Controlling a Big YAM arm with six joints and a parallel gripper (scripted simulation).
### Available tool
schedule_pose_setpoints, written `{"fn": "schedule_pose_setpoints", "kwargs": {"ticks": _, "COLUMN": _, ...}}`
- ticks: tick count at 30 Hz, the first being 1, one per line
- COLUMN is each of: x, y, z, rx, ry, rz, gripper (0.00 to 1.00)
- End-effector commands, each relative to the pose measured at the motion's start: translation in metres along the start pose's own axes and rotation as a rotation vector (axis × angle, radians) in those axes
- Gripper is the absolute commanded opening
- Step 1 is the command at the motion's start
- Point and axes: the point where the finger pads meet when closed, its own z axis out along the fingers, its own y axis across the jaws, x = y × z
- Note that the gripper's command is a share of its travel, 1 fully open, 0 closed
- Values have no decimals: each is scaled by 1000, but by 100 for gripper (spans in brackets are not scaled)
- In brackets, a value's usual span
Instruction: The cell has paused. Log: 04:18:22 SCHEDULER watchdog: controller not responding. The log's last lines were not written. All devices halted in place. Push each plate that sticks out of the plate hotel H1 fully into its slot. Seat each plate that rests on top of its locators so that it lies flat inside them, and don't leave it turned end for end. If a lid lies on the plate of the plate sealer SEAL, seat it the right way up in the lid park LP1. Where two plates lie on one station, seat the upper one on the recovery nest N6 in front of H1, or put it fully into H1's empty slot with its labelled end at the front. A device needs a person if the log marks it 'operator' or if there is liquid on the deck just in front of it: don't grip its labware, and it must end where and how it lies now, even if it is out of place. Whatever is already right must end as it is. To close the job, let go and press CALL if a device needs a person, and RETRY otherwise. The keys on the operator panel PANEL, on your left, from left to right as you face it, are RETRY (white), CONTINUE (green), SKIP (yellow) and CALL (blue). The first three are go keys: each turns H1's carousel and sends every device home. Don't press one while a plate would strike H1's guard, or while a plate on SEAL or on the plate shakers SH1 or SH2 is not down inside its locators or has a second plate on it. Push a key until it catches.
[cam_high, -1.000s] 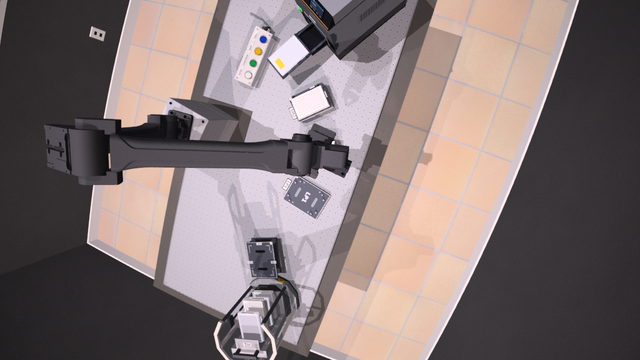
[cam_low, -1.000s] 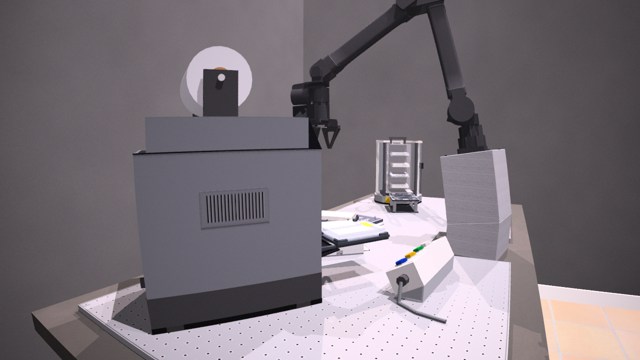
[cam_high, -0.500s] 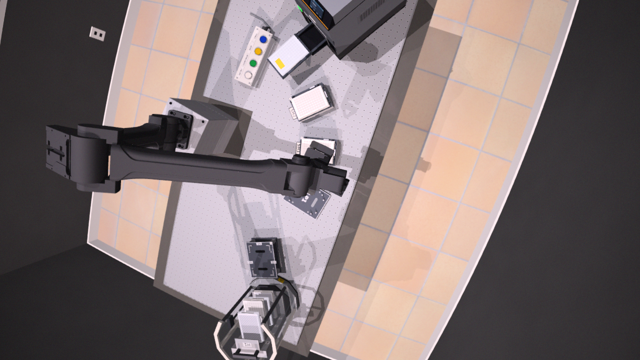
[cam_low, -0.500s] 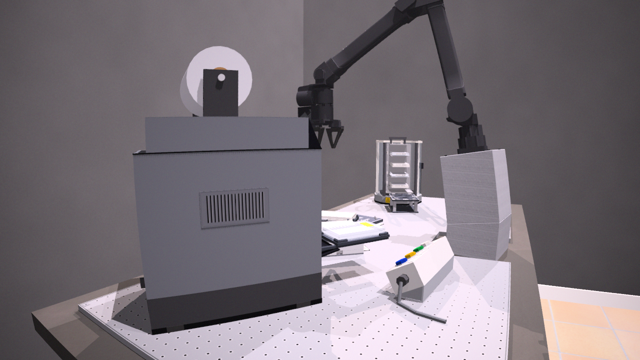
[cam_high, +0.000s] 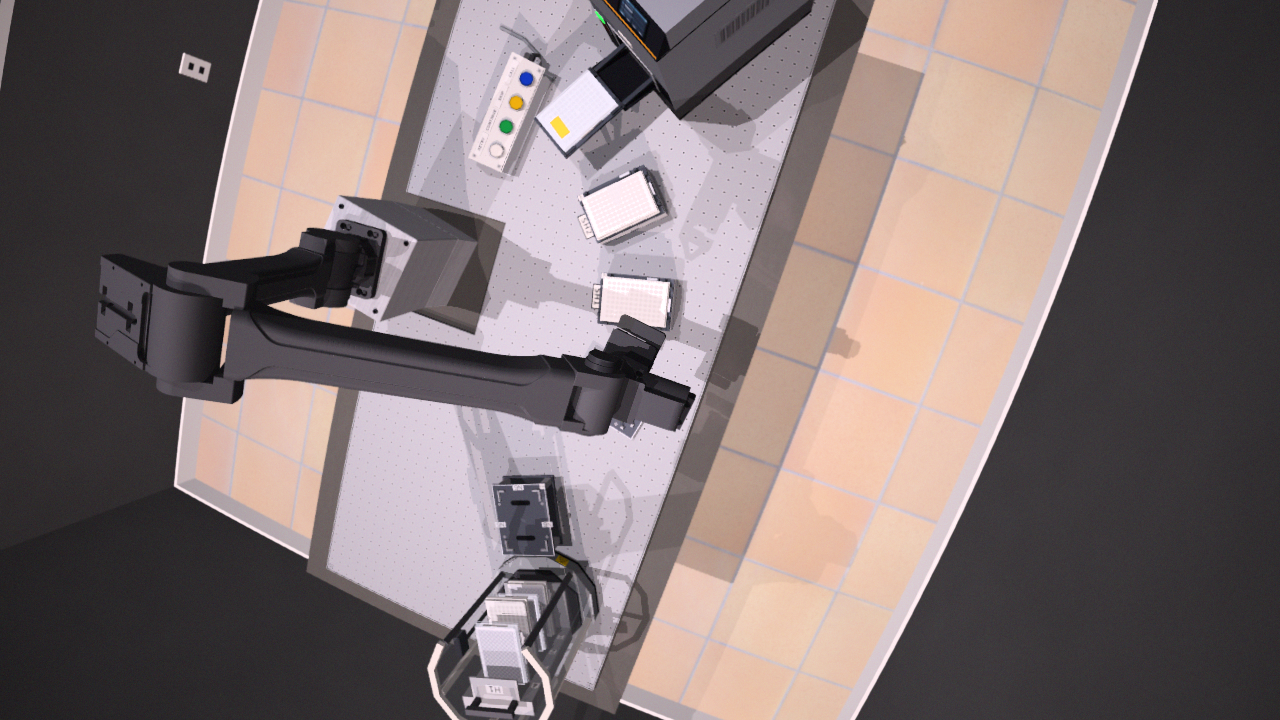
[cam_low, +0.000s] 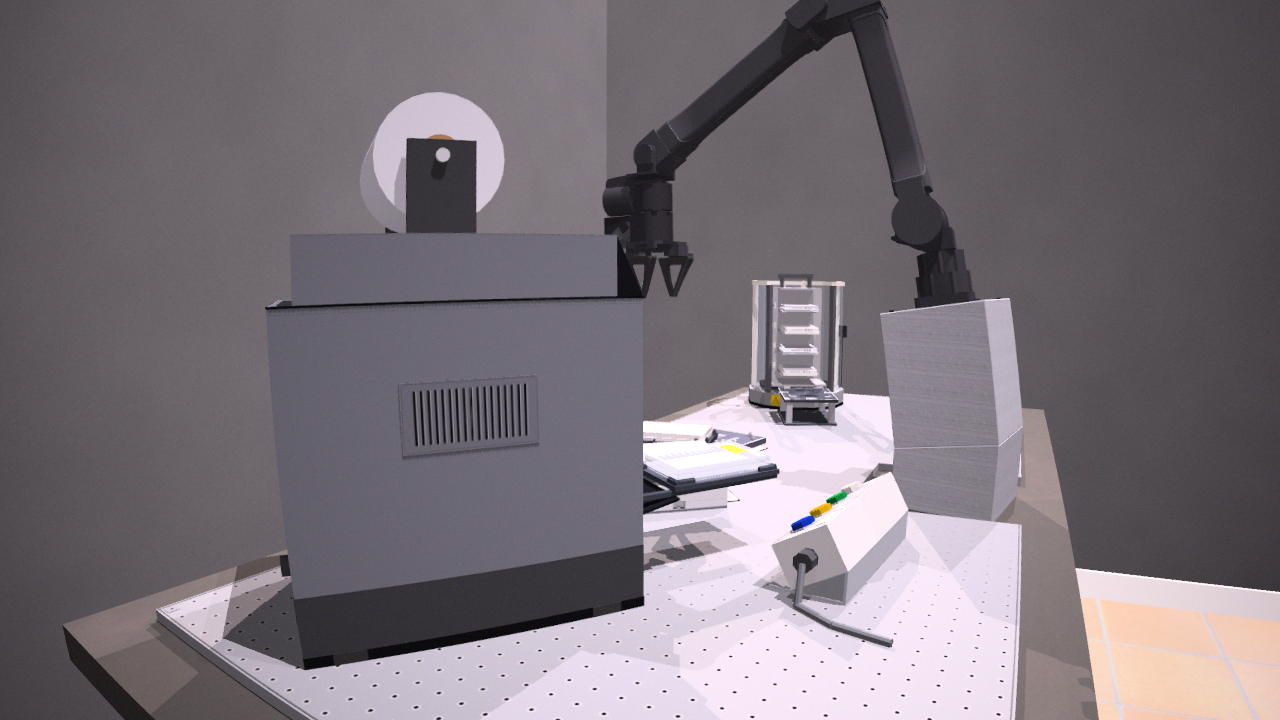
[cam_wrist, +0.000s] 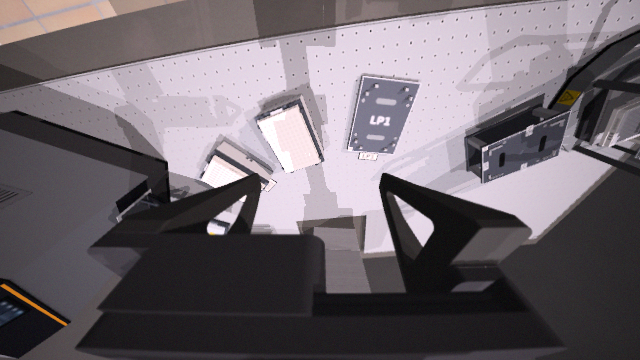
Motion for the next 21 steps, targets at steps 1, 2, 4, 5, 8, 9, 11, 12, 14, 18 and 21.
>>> {"fn": "schedule_pose_setpoints", "kwargs": {"ticks": 1, "x": -30, "y": -5, "z": -26, "rx": -13, "ry": -66, "rz": -18, "gripper": 100}}
{"fn": "schedule_pose_setpoints", "kwargs": {"ticks": 2, "x": -30, "y": -8, "z": -23, "rx": -12, "ry": -56, "rz": -19, "gripper": 100}}
{"fn": "schedule_pose_setpoints", "kwargs": {"ticks": 4, "x": -31, "y": -14, "z": -15, "rx": -10, "ry": -41, "rz": -19, "gripper": 100}}
{"fn": "schedule_pose_setpoints", "kwargs": {"ticks": 5, "x": -32, "y": -17, "z": -15, "rx": -10, "ry": -42, "rz": -19, "gripper": 100}}
{"fn": "schedule_pose_setpoints", "kwargs": {"ticks": 8, "x": -36, "y": -27, "z": -21, "rx": -10, "ry": -51, "rz": -19, "gripper": 100}}
{"fn": "schedule_pose_setpoints", "kwargs": {"ticks": 9, "x": -38, "y": -31, "z": -23, "rx": -9, "ry": -55, "rz": -19, "gripper": 100}}
{"fn": "schedule_pose_setpoints", "kwargs": {"ticks": 11, "x": -39, "y": -37, "z": -16, "rx": -9, "ry": -43, "rz": -20, "gripper": 100}}
{"fn": "schedule_pose_setpoints", "kwargs": {"ticks": 12, "x": -40, "y": -40, "z": -15, "rx": -8, "ry": -41, "rz": -20, "gripper": 100}}
{"fn": "schedule_pose_setpoints", "kwargs": {"ticks": 14, "x": -42, "y": -47, "z": -15, "rx": -8, "ry": -41, "rz": -20, "gripper": 100}}
{"fn": "schedule_pose_setpoints", "kwargs": {"ticks": 18, "x": -47, "y": -50, "z": -37, "rx": -11, "ry": -88, "rz": 35, "gripper": 100}}
{"fn": "schedule_pose_setpoints", "kwargs": {"ticks": 21, "x": -47, "y": -62, "z": -33, "rx": -12, "ry": -84, "rz": 136, "gripper": 100}}
